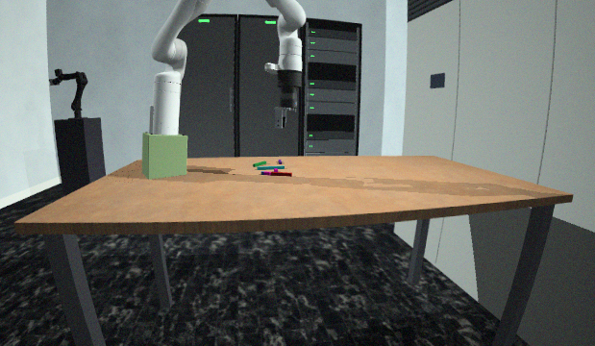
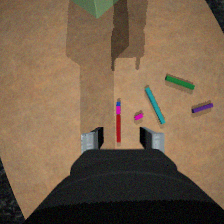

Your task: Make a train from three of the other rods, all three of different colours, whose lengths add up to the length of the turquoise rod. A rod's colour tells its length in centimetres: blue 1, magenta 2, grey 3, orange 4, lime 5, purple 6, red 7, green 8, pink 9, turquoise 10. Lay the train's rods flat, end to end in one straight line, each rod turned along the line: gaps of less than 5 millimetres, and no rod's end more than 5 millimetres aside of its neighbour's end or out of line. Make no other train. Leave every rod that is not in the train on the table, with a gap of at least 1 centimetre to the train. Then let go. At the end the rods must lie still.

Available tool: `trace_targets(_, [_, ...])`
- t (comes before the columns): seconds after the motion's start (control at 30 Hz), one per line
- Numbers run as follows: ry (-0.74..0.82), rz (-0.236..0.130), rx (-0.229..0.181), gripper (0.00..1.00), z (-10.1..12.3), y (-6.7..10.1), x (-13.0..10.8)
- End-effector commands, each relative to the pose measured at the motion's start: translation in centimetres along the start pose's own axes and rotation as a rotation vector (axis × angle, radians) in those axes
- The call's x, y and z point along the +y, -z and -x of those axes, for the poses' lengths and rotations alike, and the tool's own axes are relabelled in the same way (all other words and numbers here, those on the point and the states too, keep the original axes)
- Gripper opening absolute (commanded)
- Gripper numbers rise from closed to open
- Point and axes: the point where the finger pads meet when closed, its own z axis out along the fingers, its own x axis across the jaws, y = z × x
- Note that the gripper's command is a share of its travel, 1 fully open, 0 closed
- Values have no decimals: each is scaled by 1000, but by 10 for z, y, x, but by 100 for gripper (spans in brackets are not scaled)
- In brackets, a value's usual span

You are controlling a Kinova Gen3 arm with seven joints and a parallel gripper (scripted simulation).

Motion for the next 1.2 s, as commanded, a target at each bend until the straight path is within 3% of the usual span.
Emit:
trace_targets(0.0, [-7, 17, -4, 100, 5, 19, 5])
trace_targets(0.23, [-7, 17, -4, 100, 5, 27, 5])
trace_targets(1.17, [-7, 17, -4, 100, 5, 27, 5])
